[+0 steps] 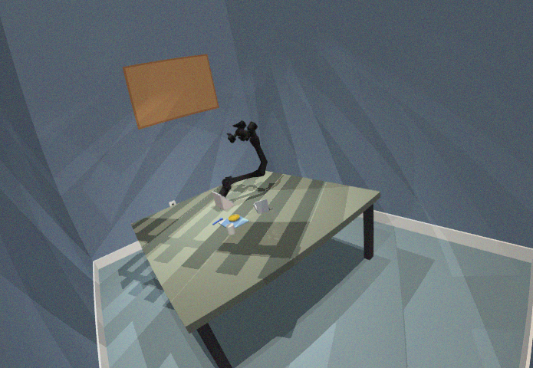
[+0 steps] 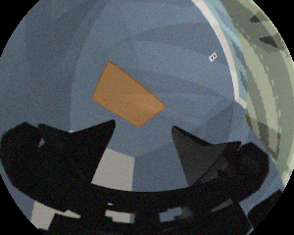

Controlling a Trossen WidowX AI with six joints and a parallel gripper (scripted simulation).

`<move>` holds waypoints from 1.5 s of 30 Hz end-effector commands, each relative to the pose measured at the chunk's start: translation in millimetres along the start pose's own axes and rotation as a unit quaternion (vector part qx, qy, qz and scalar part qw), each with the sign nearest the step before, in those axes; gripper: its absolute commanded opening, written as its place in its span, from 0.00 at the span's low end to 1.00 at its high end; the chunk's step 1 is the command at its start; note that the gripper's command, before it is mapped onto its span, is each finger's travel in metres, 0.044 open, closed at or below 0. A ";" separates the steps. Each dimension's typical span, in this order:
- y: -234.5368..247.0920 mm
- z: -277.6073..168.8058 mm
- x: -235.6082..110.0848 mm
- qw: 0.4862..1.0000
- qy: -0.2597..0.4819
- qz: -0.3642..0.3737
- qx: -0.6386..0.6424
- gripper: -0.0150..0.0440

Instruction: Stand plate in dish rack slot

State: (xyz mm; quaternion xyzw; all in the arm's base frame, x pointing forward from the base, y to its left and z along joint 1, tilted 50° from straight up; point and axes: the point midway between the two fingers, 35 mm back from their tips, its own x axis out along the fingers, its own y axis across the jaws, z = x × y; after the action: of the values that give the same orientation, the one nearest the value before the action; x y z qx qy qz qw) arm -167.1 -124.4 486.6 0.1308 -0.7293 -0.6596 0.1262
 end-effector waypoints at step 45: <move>-142.1 -189.0 -20.1 0.786 0.368 -0.105 -0.486 0.93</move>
State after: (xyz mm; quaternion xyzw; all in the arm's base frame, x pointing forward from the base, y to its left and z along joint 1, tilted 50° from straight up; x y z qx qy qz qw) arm -87.7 -295.5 376.7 0.3494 -0.2423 -0.8375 0.3432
